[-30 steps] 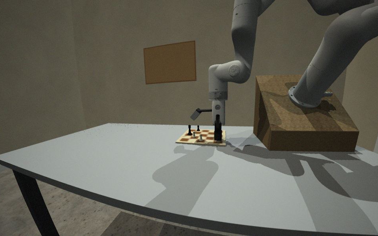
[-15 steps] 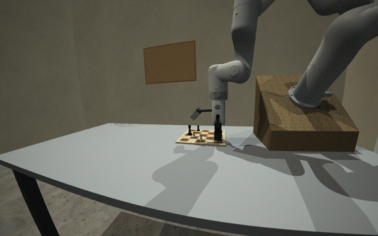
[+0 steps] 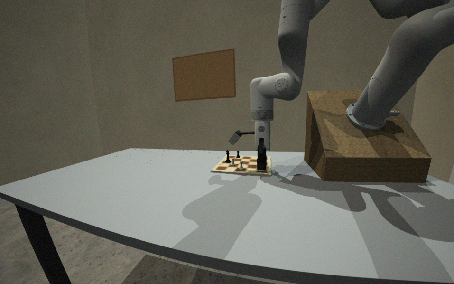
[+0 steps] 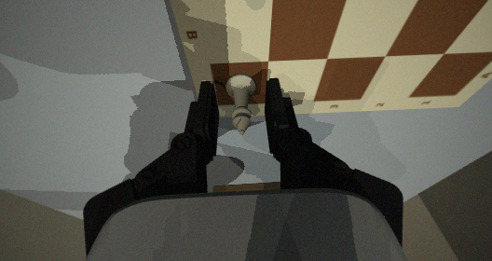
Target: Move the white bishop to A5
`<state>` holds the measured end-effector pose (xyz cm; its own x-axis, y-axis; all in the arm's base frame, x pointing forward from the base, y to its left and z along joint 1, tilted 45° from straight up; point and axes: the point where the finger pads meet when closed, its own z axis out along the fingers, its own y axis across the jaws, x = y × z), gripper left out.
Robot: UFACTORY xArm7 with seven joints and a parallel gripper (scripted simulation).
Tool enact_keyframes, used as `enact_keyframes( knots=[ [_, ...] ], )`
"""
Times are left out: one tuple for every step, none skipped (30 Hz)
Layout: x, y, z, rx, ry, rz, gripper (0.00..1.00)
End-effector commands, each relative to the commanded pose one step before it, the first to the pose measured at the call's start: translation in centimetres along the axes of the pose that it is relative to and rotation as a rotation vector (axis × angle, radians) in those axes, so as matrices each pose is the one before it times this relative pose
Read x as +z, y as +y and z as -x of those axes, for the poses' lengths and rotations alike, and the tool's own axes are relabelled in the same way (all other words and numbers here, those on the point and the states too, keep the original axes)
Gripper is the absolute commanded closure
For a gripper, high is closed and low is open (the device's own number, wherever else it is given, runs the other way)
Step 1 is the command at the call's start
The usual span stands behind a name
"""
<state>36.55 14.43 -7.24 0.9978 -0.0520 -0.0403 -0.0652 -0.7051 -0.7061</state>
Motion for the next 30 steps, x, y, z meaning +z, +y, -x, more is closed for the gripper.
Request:
enact_keyframes(
  knots=[
    [-0.111, 0.068, -0.127, 0.00031, 0.00303, 0.00137, 0.63],
    [-0.051, 0.0, 0.0, -0.00001, 0.00001, 0.0, 0.63],
    [-0.093, 0.0, -0.001, -0.00001, 0.00001, -0.00001, 0.63],
    [-0.142, 0.0, 0.0, -0.00001, 0.00001, 0.0, 0.63],
    [-0.195, 0.0, 0.001, 0.00001, -0.00001, 0.0, 0.63],
    [-0.252, 0.0, -0.001, -0.00002, 0.00001, -0.00001, 0.63],
    [0.0, 0.0, 0.0, 0.0, 0.0, 0.0, 0.63],
    [0.0, 0.0, 0.0, 0.0, 0.0, 0.0, 0.63],
    [-0.308, 0.0, 0.001, 0.00001, -0.00001, 0.00001, 0.63],
    [-0.363, 0.0, 0.0, 0.0, 0.0, 0.0, 0.63],
    [-0.414, 0.0, -0.001, -0.00001, 0.0, 0.0, 0.63],
    [-0.461, 0.0, 0.0, 0.0, 0.0, 0.0, 0.63],
    [-0.501, 0.0, 0.0, 0.0, 0.0, 0.0, 0.63],
    [-0.534, 0.0, 0.0, 0.0, 0.0, 0.0, 0.63],
    [-0.557, 0.0, 0.0, 0.0, 0.0, 0.0, 0.63],
    [-0.566, 0.0, 0.0, 0.00001, 0.0, 0.0, 0.63],
    [-0.565, 0.0, 0.0, 0.0, 0.0, 0.0, 0.63],
    [-0.554, 0.0, -0.001, -0.00001, 0.0, 0.0, 0.63],
    [-0.534, 0.0, 0.0, 0.0, 0.0, 0.0, 0.63],
    [-0.506, 0.0, 0.0, 0.0, 0.0, 0.0, 0.63],
    [-0.469, 0.0, 0.0, 0.0, 0.0, 0.0, 0.63],
    [-0.424, 0.0, 0.001, 0.00001, -0.00001, 0.00001, 0.63],
    [-0.375, 0.0, -0.001, -0.00001, 0.00001, -0.00001, 0.63],
    [0.0, 0.0, 0.0, 0.0, 0.0, 0.0, 0.63],
    [0.0, 0.0, 0.0, 0.0, 0.0, 0.0, 0.63],
    [-0.32, 0.0, 0.0, 0.0, 0.0, 0.0, 0.63],
    [-0.262, 0.0, 0.001, 0.00001, -0.00001, 0.00001, 0.63],
    [-0.205, 0.0, -0.001, -0.00001, 0.00001, -0.00001, 0.63],
    [-0.149, 0.0, 0.0, 0.0, 0.0, 0.0, 0.63],
    [-0.097, 0.0, 0.001, 0.00001, -0.00001, 0.00001, 0.63]
  ],
)
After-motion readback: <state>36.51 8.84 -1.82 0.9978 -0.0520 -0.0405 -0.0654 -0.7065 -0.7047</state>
